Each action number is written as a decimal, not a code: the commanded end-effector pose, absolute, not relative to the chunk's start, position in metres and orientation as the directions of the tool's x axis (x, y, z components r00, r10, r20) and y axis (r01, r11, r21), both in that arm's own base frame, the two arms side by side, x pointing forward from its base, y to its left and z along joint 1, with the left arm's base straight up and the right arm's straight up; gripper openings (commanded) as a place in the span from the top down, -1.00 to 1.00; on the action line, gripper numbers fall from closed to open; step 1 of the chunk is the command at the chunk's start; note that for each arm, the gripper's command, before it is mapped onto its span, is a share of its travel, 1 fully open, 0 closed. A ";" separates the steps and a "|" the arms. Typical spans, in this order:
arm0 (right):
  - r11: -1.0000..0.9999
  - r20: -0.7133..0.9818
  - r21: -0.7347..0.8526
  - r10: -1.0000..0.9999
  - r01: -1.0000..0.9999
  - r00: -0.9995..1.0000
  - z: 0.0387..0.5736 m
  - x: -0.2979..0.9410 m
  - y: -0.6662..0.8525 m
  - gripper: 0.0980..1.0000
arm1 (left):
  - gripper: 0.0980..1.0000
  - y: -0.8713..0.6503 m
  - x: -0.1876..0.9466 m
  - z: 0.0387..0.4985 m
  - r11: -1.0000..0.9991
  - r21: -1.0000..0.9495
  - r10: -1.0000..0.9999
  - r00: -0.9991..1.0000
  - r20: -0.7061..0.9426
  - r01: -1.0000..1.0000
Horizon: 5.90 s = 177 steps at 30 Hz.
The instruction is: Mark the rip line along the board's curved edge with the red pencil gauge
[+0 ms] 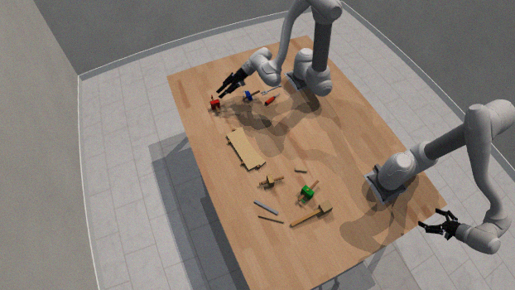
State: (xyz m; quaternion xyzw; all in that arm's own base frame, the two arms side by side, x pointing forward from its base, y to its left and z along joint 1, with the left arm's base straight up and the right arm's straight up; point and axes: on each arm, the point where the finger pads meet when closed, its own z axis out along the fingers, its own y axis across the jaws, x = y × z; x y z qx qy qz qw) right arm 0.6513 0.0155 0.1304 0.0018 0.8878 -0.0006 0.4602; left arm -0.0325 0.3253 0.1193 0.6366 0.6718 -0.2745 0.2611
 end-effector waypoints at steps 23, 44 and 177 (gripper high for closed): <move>1.000 -0.813 0.002 0.002 0.002 -0.582 0.134 0.642 0.015 0.39 | -1.00 0.321 -0.035 0.121 0.040 -0.038 0.706 -0.055 -0.706 0.998; 1.000 -0.818 0.003 0.002 0.001 -0.575 0.206 0.646 0.015 0.39 | -1.00 0.321 -0.035 0.121 0.040 -0.038 0.706 -0.055 -0.706 0.998; 1.000 0.001 -0.004 -0.008 -0.008 -1.000 0.167 0.709 0.016 0.39 | -1.00 0.321 -0.035 0.121 0.040 -0.038 0.706 -0.055 -0.706 0.998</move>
